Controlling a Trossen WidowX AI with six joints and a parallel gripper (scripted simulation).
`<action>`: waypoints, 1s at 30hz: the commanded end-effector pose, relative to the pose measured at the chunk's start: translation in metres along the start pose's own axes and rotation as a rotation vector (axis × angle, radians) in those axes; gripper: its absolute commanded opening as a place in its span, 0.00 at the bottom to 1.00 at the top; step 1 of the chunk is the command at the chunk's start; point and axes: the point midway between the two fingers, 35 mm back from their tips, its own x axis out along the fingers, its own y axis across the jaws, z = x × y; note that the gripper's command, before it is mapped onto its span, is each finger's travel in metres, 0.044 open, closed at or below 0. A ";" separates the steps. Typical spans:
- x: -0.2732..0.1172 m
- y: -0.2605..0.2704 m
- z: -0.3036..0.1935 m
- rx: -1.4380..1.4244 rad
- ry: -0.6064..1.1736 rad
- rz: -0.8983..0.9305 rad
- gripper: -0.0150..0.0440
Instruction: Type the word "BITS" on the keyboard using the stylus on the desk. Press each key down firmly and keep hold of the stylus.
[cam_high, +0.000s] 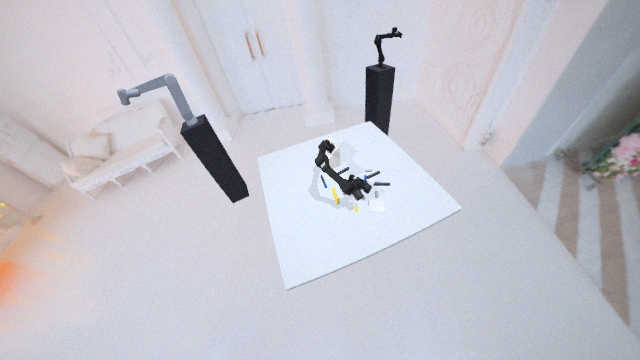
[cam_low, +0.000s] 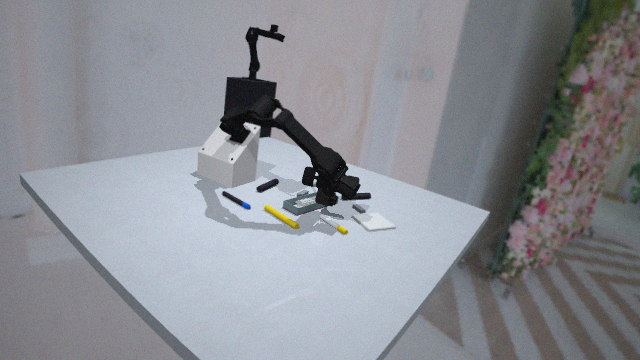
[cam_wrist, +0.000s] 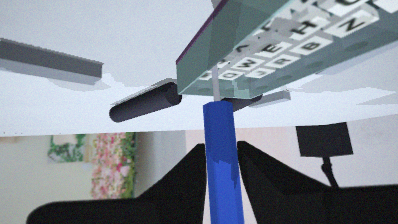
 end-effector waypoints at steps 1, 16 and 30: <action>0.000 0.001 0.002 -0.008 -0.007 0.003 0.39; -0.011 0.001 -0.017 -0.008 -0.006 0.004 0.39; -0.020 0.002 -0.031 -0.019 -0.012 0.011 0.39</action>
